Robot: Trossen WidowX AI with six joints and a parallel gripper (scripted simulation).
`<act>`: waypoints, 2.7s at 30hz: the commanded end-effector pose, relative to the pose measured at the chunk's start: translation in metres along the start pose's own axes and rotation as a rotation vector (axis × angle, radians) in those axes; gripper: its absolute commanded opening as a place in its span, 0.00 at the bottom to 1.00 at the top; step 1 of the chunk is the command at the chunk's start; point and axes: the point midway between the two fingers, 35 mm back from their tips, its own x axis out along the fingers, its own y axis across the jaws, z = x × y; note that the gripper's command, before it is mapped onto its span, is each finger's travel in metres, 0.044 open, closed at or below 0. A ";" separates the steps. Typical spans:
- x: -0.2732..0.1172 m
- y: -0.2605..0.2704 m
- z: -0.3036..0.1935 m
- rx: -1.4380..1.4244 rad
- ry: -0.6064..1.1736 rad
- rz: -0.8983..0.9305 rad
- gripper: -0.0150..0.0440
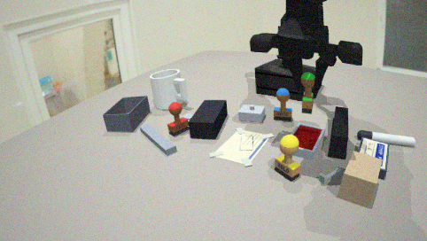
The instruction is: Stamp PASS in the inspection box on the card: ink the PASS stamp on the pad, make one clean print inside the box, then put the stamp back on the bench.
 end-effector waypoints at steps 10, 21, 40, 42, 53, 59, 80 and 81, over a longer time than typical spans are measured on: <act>0.008 0.001 0.001 0.009 0.004 0.001 0.25; 0.016 0.001 0.001 0.008 0.004 0.001 0.25; 0.028 0.001 0.001 0.006 0.004 0.002 0.25; 0.030 0.001 0.001 0.006 0.004 0.002 0.25; 0.037 0.001 0.001 0.005 0.004 0.002 0.25; 0.041 0.001 0.000 0.004 0.004 0.002 0.25; 0.054 0.001 -0.001 0.003 0.004 0.002 0.25; 0.054 0.001 -0.001 0.003 0.004 0.002 0.25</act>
